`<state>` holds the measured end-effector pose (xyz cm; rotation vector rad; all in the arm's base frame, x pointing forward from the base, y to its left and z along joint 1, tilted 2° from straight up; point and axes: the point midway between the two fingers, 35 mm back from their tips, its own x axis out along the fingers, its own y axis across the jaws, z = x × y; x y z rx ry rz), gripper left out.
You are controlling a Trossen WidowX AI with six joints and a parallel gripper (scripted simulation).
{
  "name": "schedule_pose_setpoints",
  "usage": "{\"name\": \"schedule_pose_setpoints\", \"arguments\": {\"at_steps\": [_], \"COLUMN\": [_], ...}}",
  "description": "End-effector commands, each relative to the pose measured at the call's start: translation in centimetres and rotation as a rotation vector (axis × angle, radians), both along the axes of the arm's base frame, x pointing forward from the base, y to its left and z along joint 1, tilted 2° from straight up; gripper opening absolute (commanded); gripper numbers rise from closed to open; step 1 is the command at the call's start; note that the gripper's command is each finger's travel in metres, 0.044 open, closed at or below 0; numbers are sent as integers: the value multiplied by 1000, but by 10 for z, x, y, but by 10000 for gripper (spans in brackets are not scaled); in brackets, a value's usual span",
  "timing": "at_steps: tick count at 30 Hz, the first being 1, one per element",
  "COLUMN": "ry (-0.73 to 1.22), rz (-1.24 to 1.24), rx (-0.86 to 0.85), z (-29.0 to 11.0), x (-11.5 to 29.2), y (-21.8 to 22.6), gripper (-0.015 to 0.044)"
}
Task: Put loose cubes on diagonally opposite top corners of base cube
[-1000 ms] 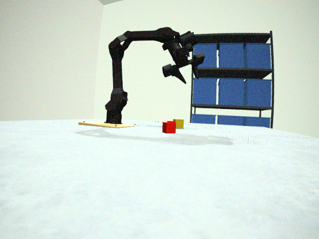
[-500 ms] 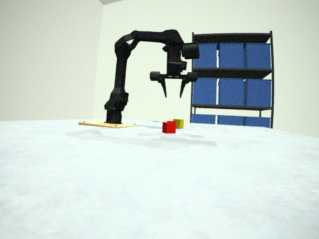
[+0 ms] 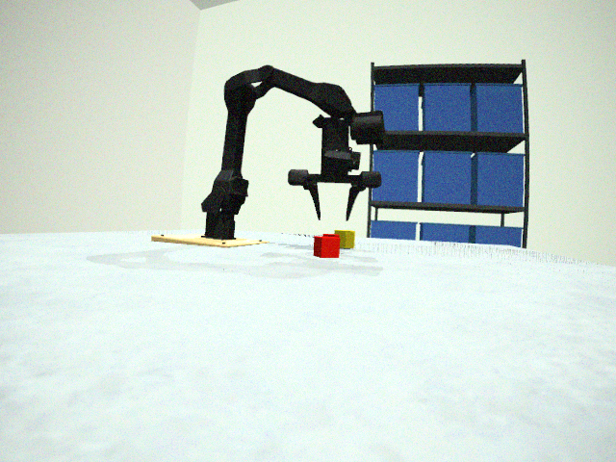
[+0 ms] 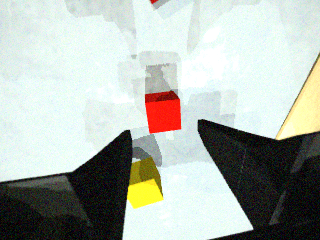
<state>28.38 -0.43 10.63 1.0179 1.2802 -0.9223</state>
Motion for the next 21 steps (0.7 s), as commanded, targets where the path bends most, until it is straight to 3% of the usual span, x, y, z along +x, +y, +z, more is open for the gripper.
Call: {"name": "schedule_pose_setpoints", "arguments": {"at_steps": [1, 21], "ry": [14, 14], "rz": [-4, -4], "rx": [3, 3], "z": [-12, -40], "x": [-2, 0], "y": [1, 1], "gripper": [265, 265]}}
